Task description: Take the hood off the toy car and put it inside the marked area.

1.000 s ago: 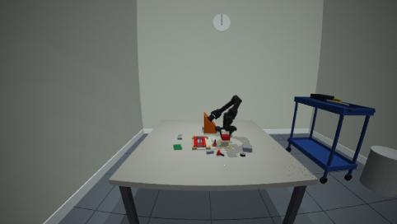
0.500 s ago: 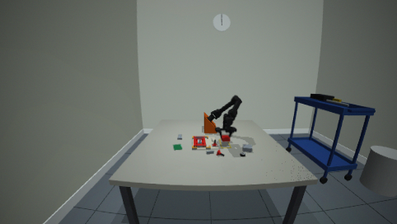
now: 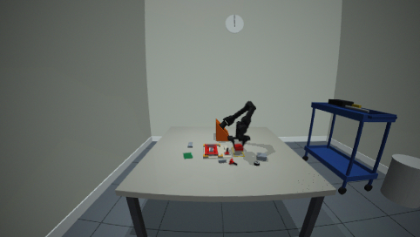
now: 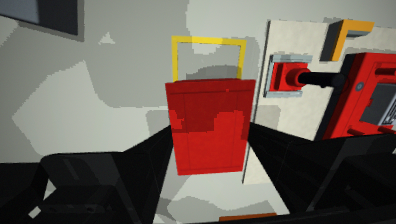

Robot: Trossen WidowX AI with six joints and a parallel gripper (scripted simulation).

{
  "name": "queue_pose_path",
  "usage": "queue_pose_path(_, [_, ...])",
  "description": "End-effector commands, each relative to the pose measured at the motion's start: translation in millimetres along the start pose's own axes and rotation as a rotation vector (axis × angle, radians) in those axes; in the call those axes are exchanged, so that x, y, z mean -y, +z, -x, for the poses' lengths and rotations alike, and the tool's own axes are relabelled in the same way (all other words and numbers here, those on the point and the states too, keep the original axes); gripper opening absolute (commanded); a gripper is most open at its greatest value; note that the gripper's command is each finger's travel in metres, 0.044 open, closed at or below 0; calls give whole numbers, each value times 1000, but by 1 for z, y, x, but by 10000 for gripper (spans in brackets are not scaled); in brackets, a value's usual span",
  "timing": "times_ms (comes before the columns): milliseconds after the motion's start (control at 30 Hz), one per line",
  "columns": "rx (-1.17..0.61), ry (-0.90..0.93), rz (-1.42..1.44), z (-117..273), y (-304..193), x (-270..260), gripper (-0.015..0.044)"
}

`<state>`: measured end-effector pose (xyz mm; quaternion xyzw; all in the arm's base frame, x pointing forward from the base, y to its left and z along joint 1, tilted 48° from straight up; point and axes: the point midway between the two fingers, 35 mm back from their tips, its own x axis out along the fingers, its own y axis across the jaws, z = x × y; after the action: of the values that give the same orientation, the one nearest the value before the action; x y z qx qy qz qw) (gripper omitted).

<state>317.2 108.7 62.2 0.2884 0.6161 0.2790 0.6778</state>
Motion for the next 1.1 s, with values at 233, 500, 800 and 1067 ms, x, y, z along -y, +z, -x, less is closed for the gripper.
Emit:
queue_pose_path(233, [-10,3,-11,-10,-4,1,0])
queue_pose_path(500, [-10,4,-11,-11,-4,1,0])
queue_pose_path(800, [-10,4,-11,-14,-4,1,0])
queue_pose_path(1067, [-10,4,-11,-18,-4,1,0])
